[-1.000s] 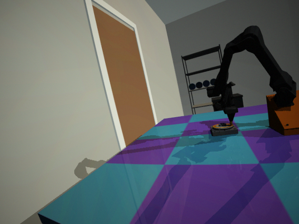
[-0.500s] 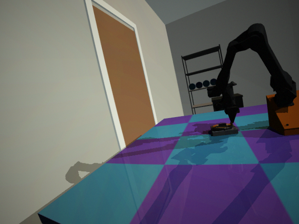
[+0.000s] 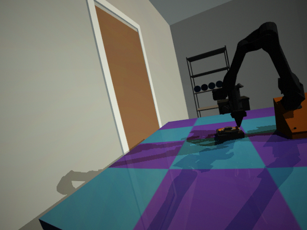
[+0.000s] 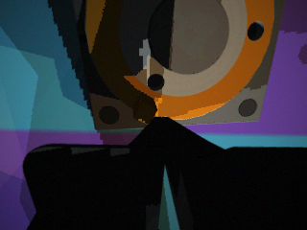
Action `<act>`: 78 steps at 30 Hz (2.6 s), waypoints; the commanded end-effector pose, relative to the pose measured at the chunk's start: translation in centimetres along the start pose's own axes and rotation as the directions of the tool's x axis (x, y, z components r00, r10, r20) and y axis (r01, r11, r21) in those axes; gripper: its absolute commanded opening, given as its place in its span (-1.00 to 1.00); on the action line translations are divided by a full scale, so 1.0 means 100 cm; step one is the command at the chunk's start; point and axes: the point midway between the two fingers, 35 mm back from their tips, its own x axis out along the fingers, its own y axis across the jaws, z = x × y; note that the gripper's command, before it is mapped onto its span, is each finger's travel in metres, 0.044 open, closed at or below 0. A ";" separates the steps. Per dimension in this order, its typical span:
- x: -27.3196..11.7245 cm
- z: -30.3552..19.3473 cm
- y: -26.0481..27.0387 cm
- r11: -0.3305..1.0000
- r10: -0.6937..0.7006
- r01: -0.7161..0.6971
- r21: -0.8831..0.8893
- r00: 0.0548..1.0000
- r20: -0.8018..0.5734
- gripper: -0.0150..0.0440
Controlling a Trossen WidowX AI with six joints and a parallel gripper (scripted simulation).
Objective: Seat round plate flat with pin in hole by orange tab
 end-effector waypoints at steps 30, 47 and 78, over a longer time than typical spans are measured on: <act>-0.003 0.026 0.035 1.000 0.007 -0.007 0.001 1.000 0.002 -0.49; -0.002 0.036 0.039 1.000 0.008 -0.008 0.001 1.000 0.002 -0.49; -0.037 0.033 0.039 1.000 0.010 -0.010 0.006 1.000 0.002 -0.49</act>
